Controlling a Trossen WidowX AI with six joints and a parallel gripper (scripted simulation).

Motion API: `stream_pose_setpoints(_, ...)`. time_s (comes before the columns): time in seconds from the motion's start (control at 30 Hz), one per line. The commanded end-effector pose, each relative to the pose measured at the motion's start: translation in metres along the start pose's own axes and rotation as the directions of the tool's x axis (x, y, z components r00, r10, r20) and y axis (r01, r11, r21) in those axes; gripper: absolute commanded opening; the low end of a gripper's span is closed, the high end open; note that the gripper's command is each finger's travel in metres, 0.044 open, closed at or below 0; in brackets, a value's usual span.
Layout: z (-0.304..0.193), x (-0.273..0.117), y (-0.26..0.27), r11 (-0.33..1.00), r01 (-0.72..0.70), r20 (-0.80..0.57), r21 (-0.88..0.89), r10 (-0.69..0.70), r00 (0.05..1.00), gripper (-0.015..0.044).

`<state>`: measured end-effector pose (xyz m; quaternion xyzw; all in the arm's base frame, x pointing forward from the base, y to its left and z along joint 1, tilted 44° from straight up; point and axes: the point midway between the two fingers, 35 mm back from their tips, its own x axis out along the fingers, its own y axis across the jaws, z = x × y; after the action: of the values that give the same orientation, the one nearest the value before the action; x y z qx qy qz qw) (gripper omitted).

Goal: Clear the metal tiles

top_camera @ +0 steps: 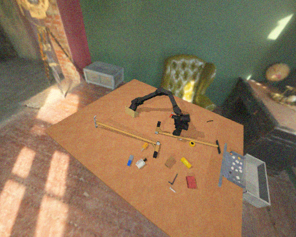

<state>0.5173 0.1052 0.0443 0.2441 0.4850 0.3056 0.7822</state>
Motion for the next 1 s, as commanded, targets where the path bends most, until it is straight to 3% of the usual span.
stream_pose_setpoints(0.0, 0.0, 0.003, -0.006, 1.0, -0.002, -0.006, -0.001, 0.002, 1.0, 0.0)
stream_pose_setpoints(0.97, 0.007, 0.006, -0.033, 1.0, -0.001, -0.006, -0.002, 0.001, 1.0, 0.0)
